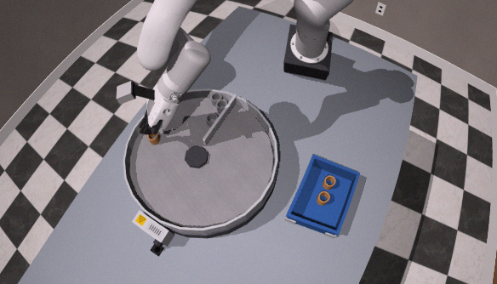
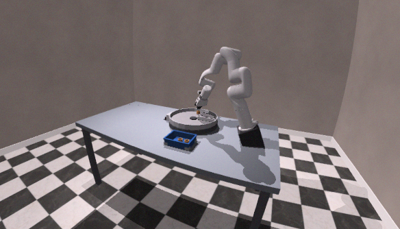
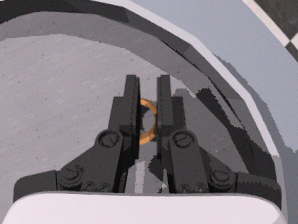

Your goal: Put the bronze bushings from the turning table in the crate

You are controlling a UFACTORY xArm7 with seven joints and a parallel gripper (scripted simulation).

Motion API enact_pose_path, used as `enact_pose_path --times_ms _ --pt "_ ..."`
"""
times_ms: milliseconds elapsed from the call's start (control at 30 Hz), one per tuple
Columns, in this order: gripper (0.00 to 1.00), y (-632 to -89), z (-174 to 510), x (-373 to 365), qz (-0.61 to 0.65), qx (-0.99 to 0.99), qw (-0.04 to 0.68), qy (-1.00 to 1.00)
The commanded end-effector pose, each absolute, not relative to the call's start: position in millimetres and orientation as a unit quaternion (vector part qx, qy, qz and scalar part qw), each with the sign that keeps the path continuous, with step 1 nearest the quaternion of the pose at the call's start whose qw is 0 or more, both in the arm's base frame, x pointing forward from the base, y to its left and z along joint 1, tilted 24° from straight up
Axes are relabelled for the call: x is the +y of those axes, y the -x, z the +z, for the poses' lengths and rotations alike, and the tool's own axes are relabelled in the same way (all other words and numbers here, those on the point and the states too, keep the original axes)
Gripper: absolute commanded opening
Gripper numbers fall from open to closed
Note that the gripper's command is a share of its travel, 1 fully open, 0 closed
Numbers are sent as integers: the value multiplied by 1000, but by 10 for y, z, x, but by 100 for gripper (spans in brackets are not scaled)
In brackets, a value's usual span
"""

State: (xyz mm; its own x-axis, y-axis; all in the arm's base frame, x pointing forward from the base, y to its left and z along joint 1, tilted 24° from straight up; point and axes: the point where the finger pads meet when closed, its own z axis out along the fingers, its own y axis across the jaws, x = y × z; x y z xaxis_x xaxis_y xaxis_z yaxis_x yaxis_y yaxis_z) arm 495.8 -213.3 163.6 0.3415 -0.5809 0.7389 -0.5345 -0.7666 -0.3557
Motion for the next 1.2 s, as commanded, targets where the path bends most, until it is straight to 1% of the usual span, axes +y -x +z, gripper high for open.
enact_pose_path --times_ms 0,33,67,633,1167 --pt "11 -4865 1822 -2160 -463 341 25 818" --pt "11 -4865 1822 -2160 -463 341 25 818" --pt "54 -4865 1822 -2160 -463 341 25 818" --pt "54 -4833 1812 -2149 -466 309 20 829" --pt "54 -4698 1764 -2082 -475 163 -2 864"
